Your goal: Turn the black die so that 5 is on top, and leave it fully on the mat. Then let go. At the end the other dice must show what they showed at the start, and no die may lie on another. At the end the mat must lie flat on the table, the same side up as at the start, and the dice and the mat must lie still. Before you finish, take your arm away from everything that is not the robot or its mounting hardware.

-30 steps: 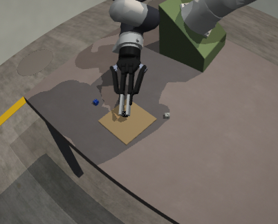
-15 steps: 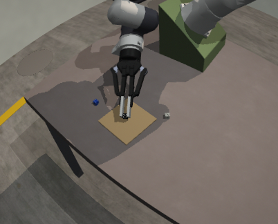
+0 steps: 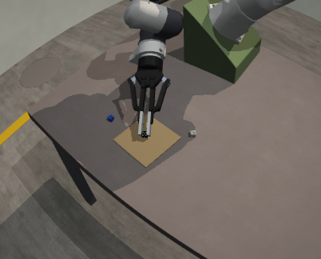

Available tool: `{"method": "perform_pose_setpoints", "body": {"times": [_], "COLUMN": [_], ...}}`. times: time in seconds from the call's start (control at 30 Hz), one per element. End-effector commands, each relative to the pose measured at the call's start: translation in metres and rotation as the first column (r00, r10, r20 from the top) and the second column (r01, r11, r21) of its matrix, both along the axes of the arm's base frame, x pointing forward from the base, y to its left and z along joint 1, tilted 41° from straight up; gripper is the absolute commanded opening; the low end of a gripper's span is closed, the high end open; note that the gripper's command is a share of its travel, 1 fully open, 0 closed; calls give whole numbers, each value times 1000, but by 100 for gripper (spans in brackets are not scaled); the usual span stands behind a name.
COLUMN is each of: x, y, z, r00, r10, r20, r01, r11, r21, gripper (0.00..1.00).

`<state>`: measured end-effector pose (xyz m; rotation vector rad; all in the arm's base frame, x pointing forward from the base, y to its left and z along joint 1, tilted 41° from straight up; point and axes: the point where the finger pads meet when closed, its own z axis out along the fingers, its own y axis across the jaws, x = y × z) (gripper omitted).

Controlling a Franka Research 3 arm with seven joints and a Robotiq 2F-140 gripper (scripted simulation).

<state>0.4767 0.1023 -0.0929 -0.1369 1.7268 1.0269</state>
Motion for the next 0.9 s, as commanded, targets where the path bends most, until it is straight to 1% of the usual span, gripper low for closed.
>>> {"method": "perform_pose_setpoints", "body": {"times": [0.0,0.57,0.87], "x": [0,0,0], "y": [1,1,4], "z": [0,-1,-4], "r00": [1000,1000,1000], "r10": [1,1,1], "r20": [8,8,8], "r01": [0,0,-1], "r11": [1000,1000,1000], "r21": [-6,-6,-6], "gripper": [7,7,7]}}
